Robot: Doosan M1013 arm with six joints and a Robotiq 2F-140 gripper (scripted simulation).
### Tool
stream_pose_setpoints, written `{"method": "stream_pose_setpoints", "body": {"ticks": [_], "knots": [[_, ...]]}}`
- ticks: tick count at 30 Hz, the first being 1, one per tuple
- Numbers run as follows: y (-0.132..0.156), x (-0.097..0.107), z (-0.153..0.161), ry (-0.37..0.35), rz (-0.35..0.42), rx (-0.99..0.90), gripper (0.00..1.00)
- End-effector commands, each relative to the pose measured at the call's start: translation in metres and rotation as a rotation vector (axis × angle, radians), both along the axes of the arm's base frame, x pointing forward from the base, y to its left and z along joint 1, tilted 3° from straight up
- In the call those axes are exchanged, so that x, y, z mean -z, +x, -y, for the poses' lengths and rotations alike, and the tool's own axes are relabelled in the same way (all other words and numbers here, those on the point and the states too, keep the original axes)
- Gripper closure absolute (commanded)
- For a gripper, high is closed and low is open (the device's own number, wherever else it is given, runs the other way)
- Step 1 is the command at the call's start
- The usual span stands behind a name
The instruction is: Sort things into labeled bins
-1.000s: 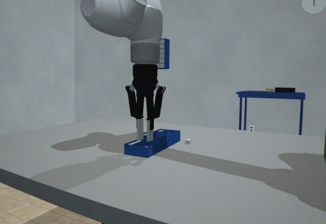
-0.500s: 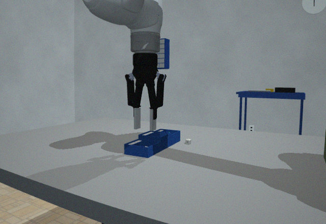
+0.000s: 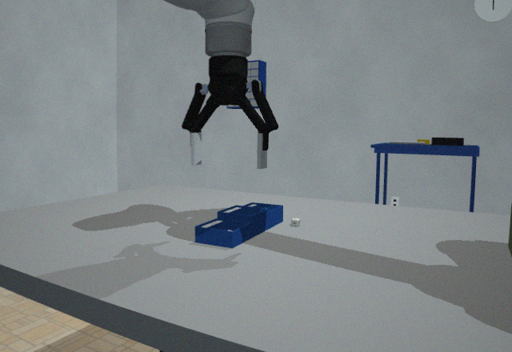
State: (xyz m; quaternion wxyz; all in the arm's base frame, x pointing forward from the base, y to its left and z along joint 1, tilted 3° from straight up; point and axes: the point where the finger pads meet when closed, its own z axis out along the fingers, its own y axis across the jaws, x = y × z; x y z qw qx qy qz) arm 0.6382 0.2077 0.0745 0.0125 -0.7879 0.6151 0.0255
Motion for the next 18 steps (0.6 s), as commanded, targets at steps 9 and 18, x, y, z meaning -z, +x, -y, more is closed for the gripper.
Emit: {"method": "stream_pose_setpoints", "body": {"ticks": [9, 18], "knots": [[0.001, -0.035, 0.002, 0.000, 0.000, 0.000, 0.00], [0.002, -0.062, 0.003, 0.000, 0.000, 0.000, 0.00]]}}
